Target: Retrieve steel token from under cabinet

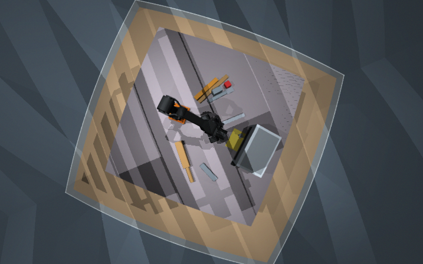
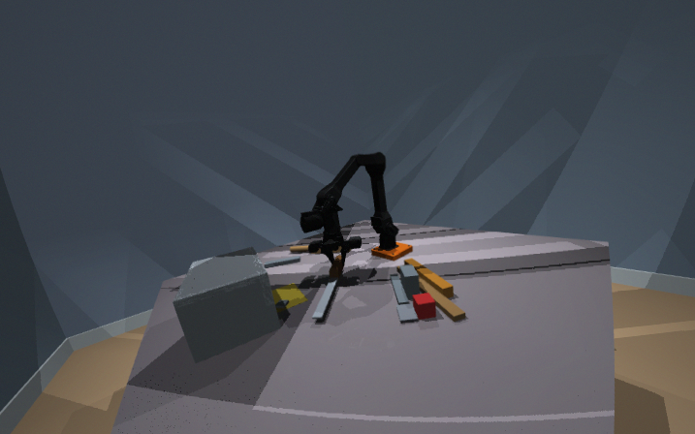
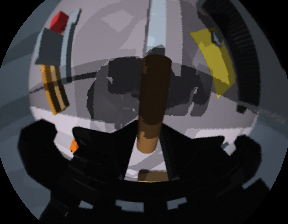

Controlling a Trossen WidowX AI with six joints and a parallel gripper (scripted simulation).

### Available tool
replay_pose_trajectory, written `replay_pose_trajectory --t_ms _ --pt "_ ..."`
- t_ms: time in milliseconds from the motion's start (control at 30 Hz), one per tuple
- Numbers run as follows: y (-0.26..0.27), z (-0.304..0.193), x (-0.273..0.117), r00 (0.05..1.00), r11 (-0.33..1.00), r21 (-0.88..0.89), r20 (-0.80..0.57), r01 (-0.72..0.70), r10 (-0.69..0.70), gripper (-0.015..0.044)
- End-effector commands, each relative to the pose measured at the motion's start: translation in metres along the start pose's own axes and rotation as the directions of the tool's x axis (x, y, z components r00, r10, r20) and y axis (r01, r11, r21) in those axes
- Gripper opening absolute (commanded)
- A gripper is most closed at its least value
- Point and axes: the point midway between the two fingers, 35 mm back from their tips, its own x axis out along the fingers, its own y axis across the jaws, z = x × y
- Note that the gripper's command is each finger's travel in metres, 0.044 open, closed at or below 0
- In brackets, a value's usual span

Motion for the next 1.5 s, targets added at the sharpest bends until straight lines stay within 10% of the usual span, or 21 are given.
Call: replay_pose_trajectory --t_ms 0,1467 --pt "0.002 0.004 -0.003 1.000 1.000 0.003 0.014 0.009 -0.009 0.0000" --pt "0.037 0.032 -0.003 1.000 1.000 0.003 0.016 0.006 -0.006 0.0000"
